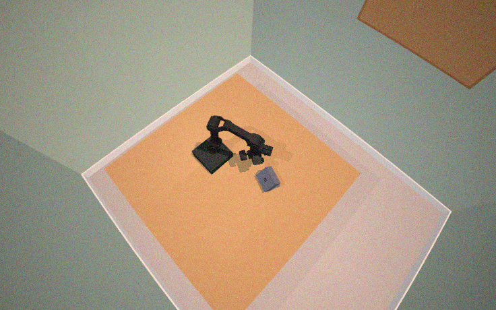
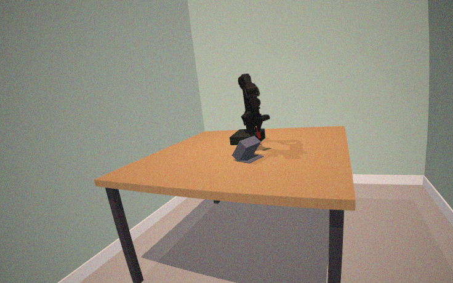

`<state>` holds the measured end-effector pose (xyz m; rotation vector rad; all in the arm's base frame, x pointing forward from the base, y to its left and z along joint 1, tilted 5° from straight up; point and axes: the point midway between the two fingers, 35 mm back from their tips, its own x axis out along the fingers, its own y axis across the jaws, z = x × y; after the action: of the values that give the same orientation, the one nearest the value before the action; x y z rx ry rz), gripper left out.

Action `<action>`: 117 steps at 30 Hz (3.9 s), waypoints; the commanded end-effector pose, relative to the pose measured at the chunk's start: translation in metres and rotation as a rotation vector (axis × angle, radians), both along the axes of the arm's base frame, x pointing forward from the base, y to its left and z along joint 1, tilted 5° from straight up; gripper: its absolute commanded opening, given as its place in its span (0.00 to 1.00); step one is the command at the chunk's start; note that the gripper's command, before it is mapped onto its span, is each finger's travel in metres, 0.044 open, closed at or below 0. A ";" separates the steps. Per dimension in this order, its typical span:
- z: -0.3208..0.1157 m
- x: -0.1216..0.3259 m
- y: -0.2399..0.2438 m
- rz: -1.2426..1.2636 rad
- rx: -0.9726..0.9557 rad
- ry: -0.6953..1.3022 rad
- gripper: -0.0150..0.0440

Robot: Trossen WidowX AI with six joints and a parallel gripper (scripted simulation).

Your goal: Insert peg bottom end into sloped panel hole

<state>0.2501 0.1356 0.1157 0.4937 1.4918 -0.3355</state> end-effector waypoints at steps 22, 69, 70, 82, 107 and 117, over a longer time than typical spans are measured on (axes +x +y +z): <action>-0.001 0.015 -0.012 -0.172 0.107 0.072 0.25; 0.003 0.046 -0.043 -0.492 0.328 0.182 0.25; 0.003 0.047 -0.043 -0.498 0.333 0.184 0.25; 0.005 0.055 -0.053 -0.579 0.394 0.208 0.25; 0.011 0.071 -0.076 -0.743 0.525 0.253 0.25; 0.013 0.077 -0.087 -0.807 0.579 0.268 0.25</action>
<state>0.3256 0.0516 0.1286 1.5495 1.5861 -0.6048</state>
